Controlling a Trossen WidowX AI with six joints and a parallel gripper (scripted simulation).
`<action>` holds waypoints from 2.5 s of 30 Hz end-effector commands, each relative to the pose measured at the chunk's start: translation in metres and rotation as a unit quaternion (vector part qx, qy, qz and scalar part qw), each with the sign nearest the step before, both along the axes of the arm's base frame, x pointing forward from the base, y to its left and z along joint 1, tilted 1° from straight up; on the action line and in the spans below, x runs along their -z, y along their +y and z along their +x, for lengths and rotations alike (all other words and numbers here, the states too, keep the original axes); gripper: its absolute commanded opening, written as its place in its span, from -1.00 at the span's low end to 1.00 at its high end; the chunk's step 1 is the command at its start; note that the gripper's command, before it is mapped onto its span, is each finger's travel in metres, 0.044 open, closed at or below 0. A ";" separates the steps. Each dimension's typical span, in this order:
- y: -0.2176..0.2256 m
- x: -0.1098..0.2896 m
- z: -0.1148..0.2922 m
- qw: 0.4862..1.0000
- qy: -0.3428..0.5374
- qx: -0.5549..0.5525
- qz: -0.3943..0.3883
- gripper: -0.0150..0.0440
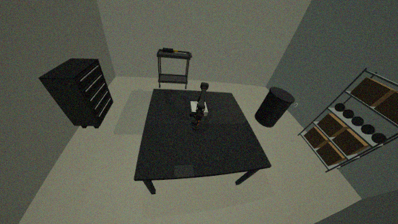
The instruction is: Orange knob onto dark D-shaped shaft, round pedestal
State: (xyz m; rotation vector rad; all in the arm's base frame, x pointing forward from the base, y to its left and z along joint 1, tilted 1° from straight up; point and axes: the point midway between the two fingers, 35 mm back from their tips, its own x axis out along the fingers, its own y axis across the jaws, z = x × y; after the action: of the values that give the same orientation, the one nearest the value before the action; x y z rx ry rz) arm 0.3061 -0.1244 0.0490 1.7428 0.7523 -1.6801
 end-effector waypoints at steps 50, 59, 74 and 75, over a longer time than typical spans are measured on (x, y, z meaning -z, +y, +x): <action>0.000 0.003 0.000 0.994 -0.003 0.108 0.004 -0.49; 0.000 0.004 0.000 0.994 -0.003 0.108 0.004 -0.49; 0.000 0.006 0.002 0.996 -0.002 0.086 0.003 -0.49; 0.000 0.008 0.002 0.996 -0.002 0.087 0.003 -0.49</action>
State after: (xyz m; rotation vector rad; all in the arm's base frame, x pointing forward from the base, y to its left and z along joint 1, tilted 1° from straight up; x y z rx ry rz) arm 0.3067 -0.1243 0.0440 1.8693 0.6096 -1.8011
